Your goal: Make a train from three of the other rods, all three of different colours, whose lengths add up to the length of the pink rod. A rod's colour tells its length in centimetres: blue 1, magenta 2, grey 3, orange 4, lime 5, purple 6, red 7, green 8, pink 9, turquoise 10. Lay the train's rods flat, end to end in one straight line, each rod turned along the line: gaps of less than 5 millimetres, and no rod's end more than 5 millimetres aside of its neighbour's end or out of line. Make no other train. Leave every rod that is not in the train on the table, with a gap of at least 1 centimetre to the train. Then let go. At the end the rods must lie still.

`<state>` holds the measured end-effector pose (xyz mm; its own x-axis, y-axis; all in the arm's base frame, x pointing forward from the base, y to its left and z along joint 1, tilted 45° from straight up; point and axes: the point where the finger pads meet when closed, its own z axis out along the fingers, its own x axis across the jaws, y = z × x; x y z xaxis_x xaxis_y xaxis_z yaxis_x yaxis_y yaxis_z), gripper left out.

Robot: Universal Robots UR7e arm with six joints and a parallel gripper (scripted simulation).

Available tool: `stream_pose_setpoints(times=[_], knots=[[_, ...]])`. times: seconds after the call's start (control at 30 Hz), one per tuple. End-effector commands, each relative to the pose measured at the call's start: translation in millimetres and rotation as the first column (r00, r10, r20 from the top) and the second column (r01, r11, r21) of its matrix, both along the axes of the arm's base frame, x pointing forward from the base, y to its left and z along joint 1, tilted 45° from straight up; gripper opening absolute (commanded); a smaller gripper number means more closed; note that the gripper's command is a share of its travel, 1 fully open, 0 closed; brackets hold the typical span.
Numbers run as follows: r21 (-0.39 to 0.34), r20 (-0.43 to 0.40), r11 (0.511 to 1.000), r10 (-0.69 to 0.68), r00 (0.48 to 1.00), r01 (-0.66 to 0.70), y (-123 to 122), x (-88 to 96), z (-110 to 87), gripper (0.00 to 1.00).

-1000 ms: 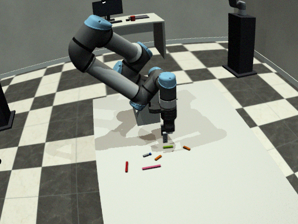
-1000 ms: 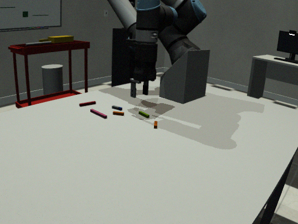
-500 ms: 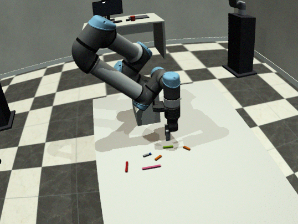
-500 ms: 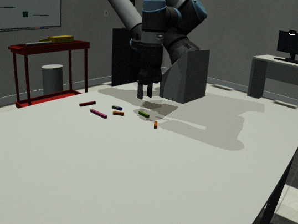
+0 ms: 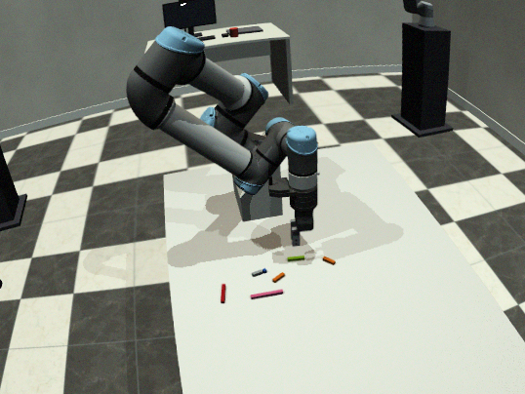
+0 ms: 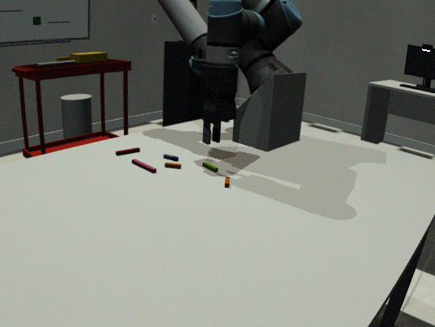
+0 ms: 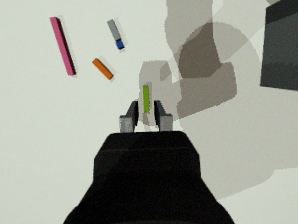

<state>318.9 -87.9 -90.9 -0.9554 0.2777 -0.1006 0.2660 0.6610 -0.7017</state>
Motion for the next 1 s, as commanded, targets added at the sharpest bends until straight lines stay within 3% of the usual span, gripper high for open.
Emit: stream_pose_setpoints(times=[0.0,0.97], knots=[[0.000,0.001,1.000,0.000,1.000,0.000,0.2,0.3,0.2,0.54],[0.000,0.001,1.000,0.000,1.000,0.000,-5.6,-0.7,-5.7,0.54]])
